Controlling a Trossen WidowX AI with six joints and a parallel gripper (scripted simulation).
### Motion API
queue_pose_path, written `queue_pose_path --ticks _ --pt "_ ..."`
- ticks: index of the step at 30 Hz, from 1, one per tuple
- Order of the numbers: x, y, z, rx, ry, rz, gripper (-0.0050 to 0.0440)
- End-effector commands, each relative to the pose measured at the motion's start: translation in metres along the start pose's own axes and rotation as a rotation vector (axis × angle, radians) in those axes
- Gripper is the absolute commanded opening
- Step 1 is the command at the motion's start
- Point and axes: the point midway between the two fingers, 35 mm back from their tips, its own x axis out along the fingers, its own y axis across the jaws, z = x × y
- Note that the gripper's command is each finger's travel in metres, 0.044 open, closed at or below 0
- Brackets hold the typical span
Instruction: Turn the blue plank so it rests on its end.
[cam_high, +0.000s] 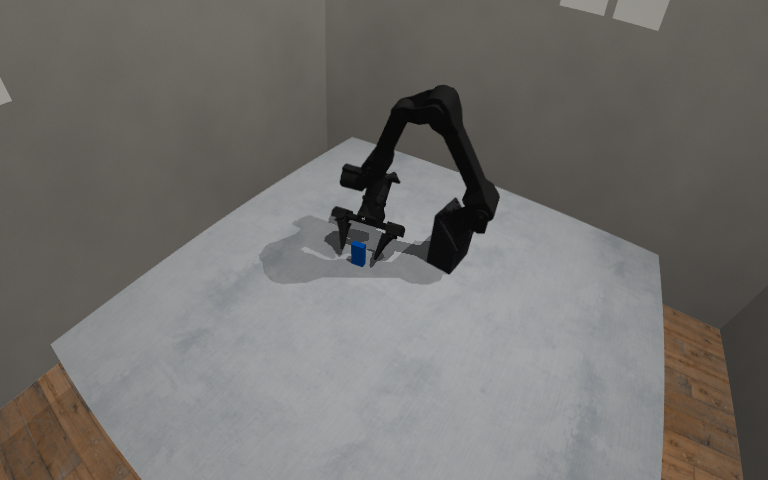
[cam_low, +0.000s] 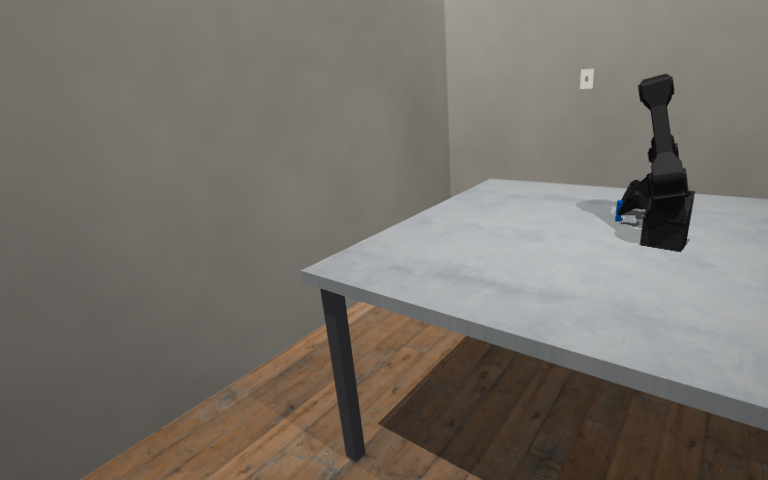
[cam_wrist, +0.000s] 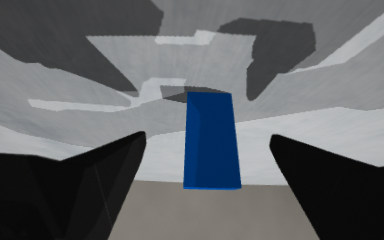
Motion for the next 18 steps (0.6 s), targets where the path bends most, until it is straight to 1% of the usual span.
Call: queue_pose_path --ticks 1,4,8,11,14,16,18 --pt "0.0 -0.001 -0.001 -0.001 -0.001 0.0 0.044" --pt "-0.003 0.001 -0.003 -0.011 -0.002 0.006 0.044" --pt "-0.014 0.007 -0.009 -0.033 -0.004 0.023 0.044" --pt "-0.027 0.007 -0.014 -0.032 -0.005 0.024 0.044" --pt "-0.044 0.007 -0.02 -0.032 -0.007 0.025 0.044" --pt "-0.044 0.007 -0.02 -0.032 -0.007 0.025 0.044" --pt "-0.056 0.007 -0.024 -0.032 -0.008 0.026 0.044"
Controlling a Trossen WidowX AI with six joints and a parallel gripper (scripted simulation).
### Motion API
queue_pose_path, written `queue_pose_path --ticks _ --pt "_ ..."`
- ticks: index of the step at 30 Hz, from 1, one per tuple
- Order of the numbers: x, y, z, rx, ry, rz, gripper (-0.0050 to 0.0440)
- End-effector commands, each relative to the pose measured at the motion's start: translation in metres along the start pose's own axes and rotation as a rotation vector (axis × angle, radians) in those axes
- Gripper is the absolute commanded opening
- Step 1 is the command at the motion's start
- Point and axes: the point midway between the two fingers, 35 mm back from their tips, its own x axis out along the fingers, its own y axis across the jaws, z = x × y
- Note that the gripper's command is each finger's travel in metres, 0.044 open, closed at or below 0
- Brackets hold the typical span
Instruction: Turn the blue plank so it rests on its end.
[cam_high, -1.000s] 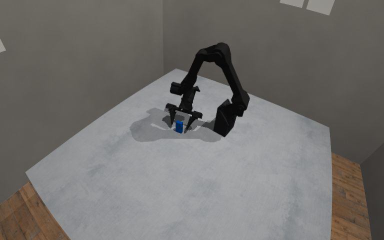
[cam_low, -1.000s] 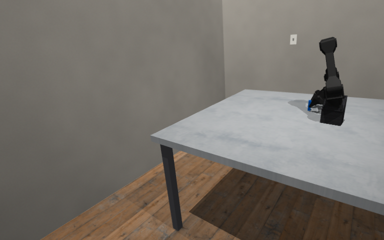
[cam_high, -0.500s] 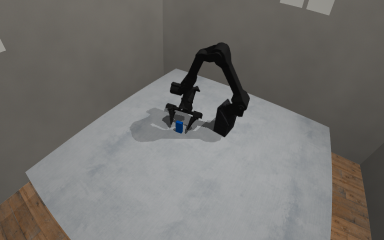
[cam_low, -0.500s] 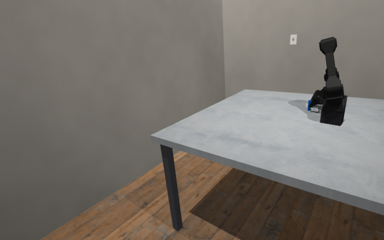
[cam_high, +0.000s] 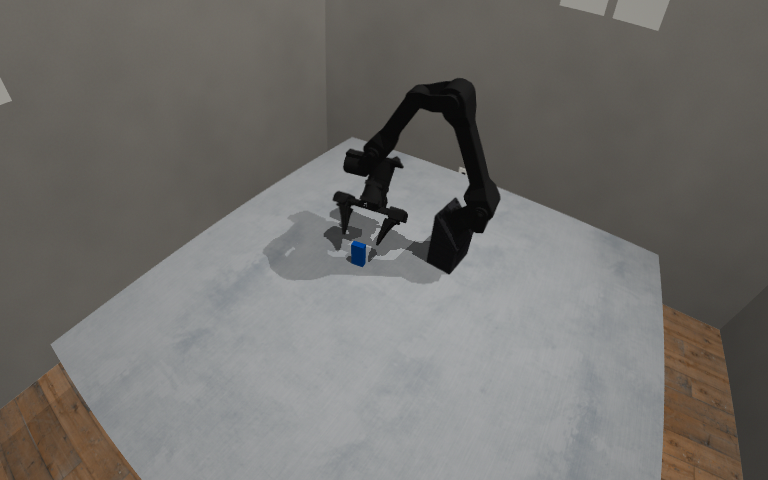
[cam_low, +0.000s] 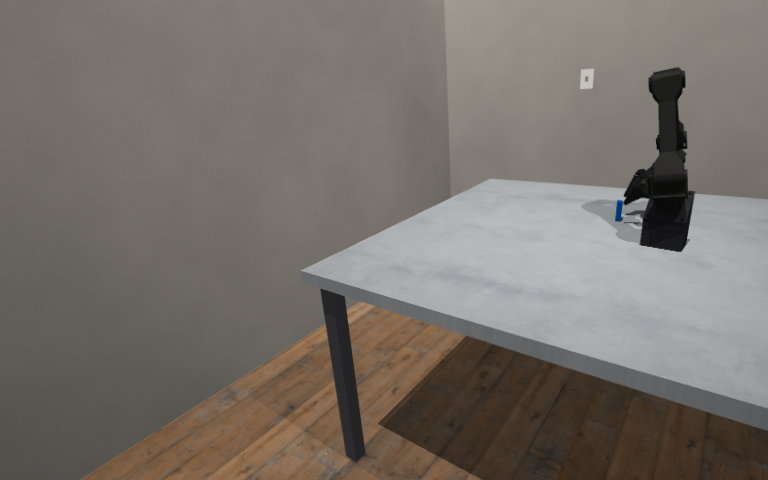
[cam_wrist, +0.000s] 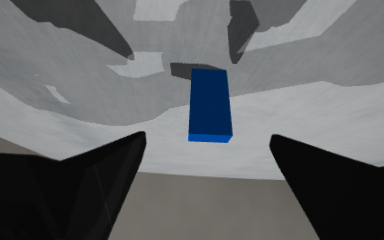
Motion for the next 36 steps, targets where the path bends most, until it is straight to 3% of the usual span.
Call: queue_pose_path --ticks 1,9,36 --pt "-0.025 0.006 -0.011 -0.024 -0.005 0.015 0.044" --pt "-0.057 0.005 -0.023 -0.023 -0.007 0.016 0.044" --pt "-0.052 0.002 -0.019 -0.001 -0.002 -0.006 0.044"
